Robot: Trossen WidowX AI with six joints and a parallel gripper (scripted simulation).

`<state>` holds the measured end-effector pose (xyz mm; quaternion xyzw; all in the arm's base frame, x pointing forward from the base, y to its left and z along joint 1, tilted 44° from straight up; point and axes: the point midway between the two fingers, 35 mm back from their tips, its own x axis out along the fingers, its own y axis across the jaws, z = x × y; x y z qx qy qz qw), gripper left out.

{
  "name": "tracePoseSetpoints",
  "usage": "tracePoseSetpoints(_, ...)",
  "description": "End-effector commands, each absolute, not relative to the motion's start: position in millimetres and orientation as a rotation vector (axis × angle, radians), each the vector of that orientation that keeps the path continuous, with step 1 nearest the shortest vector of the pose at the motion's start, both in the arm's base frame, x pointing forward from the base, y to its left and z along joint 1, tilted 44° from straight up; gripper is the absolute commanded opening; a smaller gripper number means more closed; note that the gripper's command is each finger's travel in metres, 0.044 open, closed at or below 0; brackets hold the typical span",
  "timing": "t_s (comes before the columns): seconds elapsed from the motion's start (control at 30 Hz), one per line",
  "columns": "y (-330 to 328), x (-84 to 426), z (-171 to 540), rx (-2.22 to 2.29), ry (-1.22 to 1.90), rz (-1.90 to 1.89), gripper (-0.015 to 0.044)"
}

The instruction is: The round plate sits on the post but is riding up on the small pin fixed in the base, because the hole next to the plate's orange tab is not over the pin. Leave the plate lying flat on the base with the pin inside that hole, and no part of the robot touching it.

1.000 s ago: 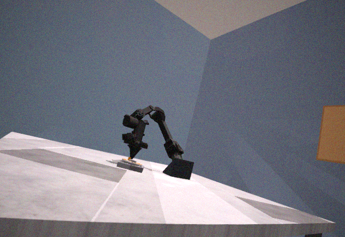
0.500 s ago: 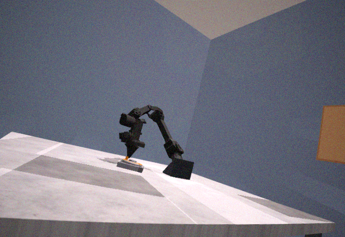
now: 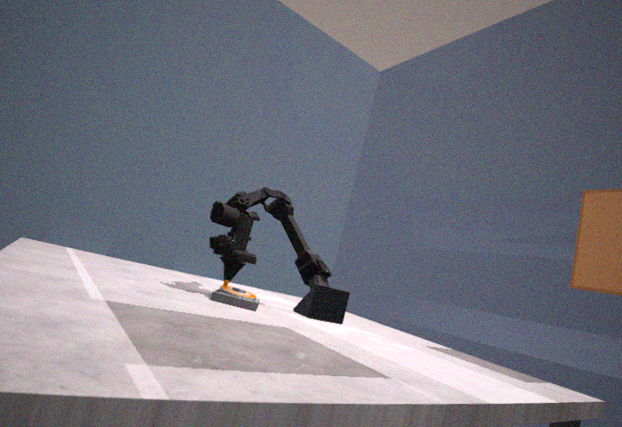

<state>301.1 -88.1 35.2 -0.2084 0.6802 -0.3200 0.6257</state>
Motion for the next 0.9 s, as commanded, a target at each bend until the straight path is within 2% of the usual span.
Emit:
tracePoseSetpoints(0.0,-86.5,306.4,33.0,-0.475,1.560,-0.735,0.0000)
tracePoseSetpoints(0.67,-83.3,316.4,26.6,-0.474,1.560,-0.735,0.0000)
tracePoseSetpoints(0.87,-66.7,319.3,44.6,-0.473,1.560,-0.733,0.0000)
